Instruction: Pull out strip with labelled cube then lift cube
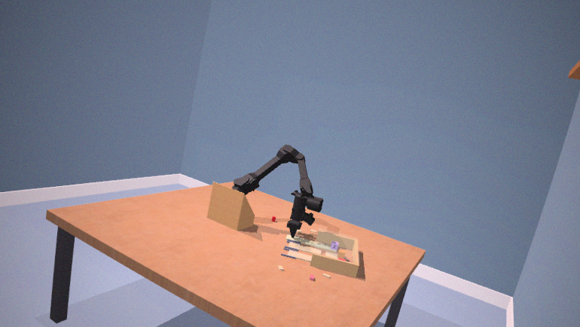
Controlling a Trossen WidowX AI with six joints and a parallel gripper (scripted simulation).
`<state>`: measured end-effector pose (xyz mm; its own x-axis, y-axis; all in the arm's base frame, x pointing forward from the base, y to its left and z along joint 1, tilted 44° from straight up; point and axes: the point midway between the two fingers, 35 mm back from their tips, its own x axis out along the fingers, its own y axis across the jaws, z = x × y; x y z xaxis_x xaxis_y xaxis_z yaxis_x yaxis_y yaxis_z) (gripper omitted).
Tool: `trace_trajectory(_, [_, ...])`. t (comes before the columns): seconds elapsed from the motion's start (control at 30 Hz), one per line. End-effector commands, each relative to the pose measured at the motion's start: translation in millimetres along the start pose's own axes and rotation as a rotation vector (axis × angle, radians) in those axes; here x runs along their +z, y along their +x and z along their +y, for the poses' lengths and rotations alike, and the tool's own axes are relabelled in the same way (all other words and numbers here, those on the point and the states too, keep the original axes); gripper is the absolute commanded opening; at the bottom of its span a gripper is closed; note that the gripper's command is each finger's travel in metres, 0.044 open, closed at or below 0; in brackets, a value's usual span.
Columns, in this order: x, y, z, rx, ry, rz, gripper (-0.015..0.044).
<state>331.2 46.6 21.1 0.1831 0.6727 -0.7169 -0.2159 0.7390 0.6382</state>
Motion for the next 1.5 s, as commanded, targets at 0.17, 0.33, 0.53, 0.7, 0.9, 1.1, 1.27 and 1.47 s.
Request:
trace_trajectory(0.17, [-20.6, 2.9, 1.2, 0.003, 0.004, 0.017, 0.0000])
trace_trajectory(0.33, [-28.3, 2.9, 1.1, 0.003, 0.005, 0.017, 0.0000])
trace_trajectory(0.53, [-37.4, 2.8, 0.9, 0.003, 0.005, 0.017, 0.0000])
trace_trajectory(0.7, [-44.9, 2.7, 0.8, 0.003, 0.005, 0.018, 0.0000])
trace_trajectory(0.9, [-53.8, 2.6, 0.6, 0.003, 0.006, 0.018, 0.0000])
trace_trajectory(1.1, [-62.6, 2.5, 0.5, 0.003, 0.006, 0.019, 0.0000])
trace_trajectory(1.27, [-70.0, 2.4, 0.4, 0.003, 0.006, 0.019, 0.0000])
trace_trajectory(1.47, [-78.6, 2.3, 0.2, 0.003, 0.007, 0.019, 0.0000])
